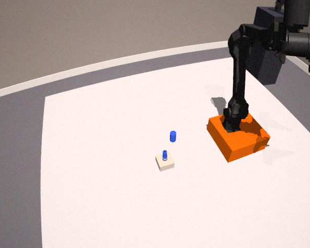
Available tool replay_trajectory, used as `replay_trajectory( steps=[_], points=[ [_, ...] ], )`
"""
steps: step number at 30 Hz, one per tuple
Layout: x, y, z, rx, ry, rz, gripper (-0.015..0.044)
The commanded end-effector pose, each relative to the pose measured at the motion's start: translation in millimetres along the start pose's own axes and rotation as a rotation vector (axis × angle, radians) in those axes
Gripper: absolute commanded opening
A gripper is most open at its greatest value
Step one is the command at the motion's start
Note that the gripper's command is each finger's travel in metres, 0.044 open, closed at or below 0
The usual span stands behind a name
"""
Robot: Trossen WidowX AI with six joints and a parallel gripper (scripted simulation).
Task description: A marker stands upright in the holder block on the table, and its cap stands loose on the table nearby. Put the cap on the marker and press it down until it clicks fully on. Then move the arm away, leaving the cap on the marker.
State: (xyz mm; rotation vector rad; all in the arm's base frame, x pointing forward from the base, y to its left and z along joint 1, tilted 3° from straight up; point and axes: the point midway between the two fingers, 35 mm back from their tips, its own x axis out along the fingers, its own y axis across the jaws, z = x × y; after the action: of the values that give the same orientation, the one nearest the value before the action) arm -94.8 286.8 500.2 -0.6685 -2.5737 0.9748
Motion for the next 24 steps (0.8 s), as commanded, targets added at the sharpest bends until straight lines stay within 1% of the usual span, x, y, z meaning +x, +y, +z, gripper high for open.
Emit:
replay_trajectory(
  steps=[1, 3, 6, 10, 15, 19, 24],
  points=[
    [-1, 2, -1, 0.008, 0.006, 0.008, 0.0374],
    [-9, 21, -9, 0.075, 0.052, 0.069, 0.0321],
    [-31, 64, -25, 0.226, 0.167, 0.201, 0.0242],
    [-72, 117, -39, 0.424, 0.338, 0.363, 0.0239],
    [-134, 174, -42, 0.681, 0.567, 0.53, 0.0239],
    [-190, 210, -34, 0.882, 0.77, 0.643, 0.0239],
    [-269, 246, -13, 1.113, 1.058, 0.768, 0.0239]
  ],
)
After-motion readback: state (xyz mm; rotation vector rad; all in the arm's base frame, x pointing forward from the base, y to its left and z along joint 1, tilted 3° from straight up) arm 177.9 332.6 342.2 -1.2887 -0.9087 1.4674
